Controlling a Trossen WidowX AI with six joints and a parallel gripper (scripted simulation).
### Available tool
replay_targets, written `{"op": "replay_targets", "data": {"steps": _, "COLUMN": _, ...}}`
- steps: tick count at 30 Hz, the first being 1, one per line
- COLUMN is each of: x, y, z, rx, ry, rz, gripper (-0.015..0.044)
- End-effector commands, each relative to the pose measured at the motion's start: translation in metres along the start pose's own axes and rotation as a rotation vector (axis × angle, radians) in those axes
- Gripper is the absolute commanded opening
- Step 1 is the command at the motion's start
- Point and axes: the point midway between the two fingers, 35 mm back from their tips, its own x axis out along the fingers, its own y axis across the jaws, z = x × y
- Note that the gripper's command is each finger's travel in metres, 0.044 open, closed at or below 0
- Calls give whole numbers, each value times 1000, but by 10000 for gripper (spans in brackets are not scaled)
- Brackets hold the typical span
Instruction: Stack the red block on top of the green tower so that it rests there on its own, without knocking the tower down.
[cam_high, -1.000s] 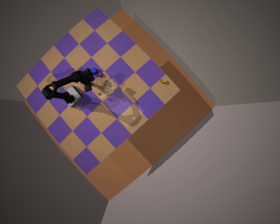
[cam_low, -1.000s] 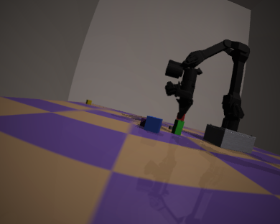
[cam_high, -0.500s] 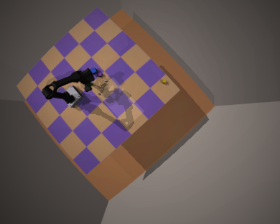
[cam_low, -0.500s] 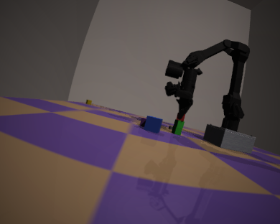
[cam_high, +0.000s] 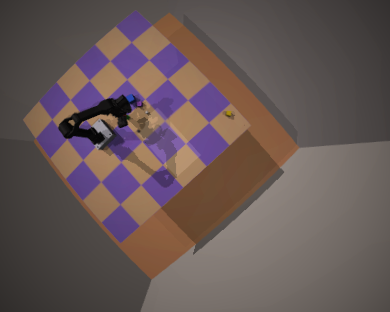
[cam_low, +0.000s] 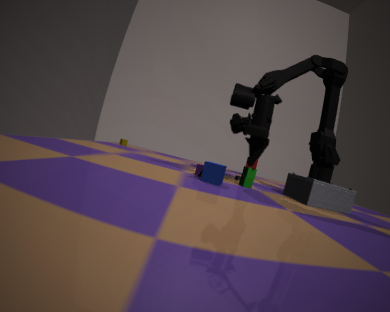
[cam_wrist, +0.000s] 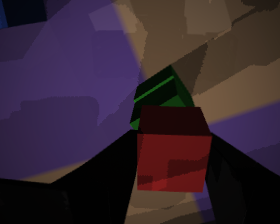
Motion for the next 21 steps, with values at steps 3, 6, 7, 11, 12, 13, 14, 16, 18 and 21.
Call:
{"op": "replay_targets", "data": {"steps": 3, "x": 1, "y": 0, "z": 0, "rx": 0, "ry": 0, "rz": 0, "gripper": 289}}
{"op": "replay_targets", "data": {"steps": 6, "x": 1, "y": 0, "z": 0, "rx": 0, "ry": 0, "rz": 0, "gripper": 368}}
{"op": "replay_targets", "data": {"steps": 7, "x": 1, "y": 0, "z": 0, "rx": 0, "ry": 0, "rz": 0, "gripper": 394}}
{"op": "replay_targets", "data": {"steps": 11, "x": 1, "y": 0, "z": 0, "rx": 0, "ry": 0, "rz": 0, "gripper": 440}}
{"op": "replay_targets", "data": {"steps": 12, "x": 1, "y": 0, "z": 0, "rx": 0, "ry": 0, "rz": 0, "gripper": 440}}
{"op": "replay_targets", "data": {"steps": 13, "x": 1, "y": 0, "z": 0, "rx": 0, "ry": 0, "rz": 0, "gripper": 440}}
{"op": "replay_targets", "data": {"steps": 14, "x": 1, "y": 0, "z": 0, "rx": 0, "ry": 0, "rz": 0, "gripper": 440}}
{"op": "replay_targets", "data": {"steps": 16, "x": 1, "y": 0, "z": 0, "rx": 0, "ry": 0, "rz": 0, "gripper": 440}}
{"op": "replay_targets", "data": {"steps": 18, "x": 1, "y": 0, "z": 0, "rx": 0, "ry": 0, "rz": 0, "gripper": 440}}
{"op": "replay_targets", "data": {"steps": 21, "x": 1, "y": 0, "z": 0, "rx": 0, "ry": 0, "rz": 0, "gripper": 440}}
